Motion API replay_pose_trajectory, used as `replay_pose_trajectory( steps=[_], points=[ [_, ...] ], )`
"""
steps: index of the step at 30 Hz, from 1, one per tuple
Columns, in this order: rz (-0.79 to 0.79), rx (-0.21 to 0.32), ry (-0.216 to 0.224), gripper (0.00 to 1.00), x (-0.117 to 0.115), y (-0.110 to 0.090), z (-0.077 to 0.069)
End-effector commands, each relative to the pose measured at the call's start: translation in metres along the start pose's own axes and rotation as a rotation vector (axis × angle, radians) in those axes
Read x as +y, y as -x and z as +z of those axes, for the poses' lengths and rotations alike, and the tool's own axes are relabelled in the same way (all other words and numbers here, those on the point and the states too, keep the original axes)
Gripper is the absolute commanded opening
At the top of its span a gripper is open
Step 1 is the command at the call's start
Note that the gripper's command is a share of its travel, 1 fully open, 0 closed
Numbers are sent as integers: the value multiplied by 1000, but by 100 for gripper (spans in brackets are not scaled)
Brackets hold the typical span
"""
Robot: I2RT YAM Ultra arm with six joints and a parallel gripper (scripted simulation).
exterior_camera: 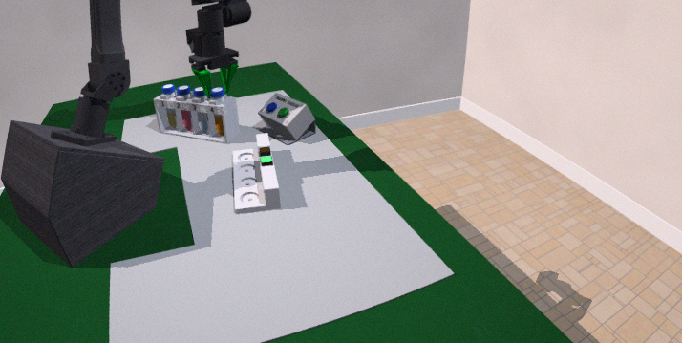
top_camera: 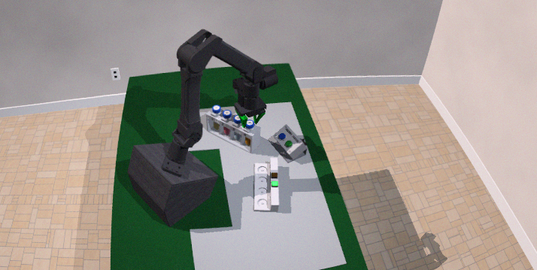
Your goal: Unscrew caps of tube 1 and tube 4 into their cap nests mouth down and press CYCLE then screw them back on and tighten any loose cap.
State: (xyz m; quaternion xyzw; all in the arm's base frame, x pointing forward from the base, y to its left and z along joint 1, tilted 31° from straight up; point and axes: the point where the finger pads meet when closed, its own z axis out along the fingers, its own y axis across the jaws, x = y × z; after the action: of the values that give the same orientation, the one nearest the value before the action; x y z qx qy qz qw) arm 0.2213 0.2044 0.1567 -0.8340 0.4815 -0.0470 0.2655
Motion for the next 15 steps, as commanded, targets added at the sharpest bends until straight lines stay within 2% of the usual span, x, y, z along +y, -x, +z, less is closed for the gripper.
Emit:
replay_pose_trajectory(
  steps=[1,6,14,15],
  points=[
    [-185,-2,-9,49,-2,1,-3],
    [-363,-1,-9,49,-1,1,-3],
    [-363,-1,-9,49,-1,1,-3],
    [-363,-1,-9,0,-1,1,-3]
  ],
)
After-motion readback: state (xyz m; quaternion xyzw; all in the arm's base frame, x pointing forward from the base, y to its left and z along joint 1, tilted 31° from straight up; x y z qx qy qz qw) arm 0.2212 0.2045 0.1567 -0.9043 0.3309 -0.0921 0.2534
